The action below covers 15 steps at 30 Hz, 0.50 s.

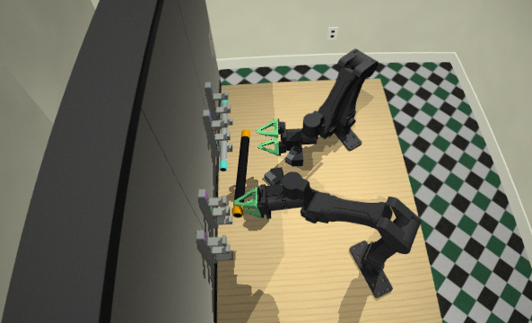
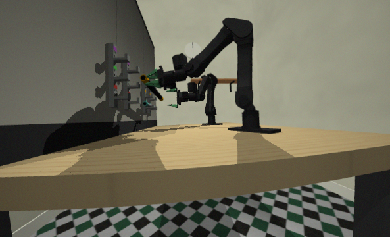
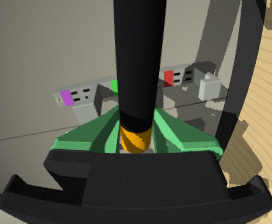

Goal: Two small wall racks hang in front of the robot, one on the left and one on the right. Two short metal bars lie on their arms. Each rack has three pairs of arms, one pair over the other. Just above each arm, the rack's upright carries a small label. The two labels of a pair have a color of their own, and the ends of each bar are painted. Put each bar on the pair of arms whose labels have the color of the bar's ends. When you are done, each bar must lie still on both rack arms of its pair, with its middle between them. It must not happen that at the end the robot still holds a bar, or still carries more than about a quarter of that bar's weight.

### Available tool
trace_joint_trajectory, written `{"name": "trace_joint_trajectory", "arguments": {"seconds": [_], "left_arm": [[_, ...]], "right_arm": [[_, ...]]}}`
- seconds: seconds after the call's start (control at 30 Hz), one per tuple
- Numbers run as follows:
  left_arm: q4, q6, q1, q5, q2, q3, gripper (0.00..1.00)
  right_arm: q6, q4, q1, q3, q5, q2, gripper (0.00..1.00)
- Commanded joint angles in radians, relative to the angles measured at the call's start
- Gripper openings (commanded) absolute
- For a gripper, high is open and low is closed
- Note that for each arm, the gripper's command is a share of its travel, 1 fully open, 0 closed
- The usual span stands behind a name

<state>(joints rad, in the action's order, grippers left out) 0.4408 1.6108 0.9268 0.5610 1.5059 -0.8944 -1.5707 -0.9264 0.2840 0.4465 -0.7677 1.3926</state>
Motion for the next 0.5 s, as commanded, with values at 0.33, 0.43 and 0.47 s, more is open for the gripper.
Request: {"name": "trace_joint_trajectory", "arguments": {"seconds": [0.33, 0.43, 0.47], "left_arm": [[0.098, -0.044, 0.003, 0.004, -0.004, -0.06, 0.0], [0.102, -0.044, 0.003, 0.004, 0.0, -0.061, 0.0], [0.103, -0.044, 0.003, 0.004, 0.002, -0.061, 0.0]], "right_arm": [[0.0, -0.003, 0.013, 0.041, -0.009, 0.024, 1.0], [0.0, 0.0, 0.013, 0.043, -0.009, 0.022, 1.0], [0.0, 0.002, 0.013, 0.043, -0.009, 0.022, 1.0]]}}
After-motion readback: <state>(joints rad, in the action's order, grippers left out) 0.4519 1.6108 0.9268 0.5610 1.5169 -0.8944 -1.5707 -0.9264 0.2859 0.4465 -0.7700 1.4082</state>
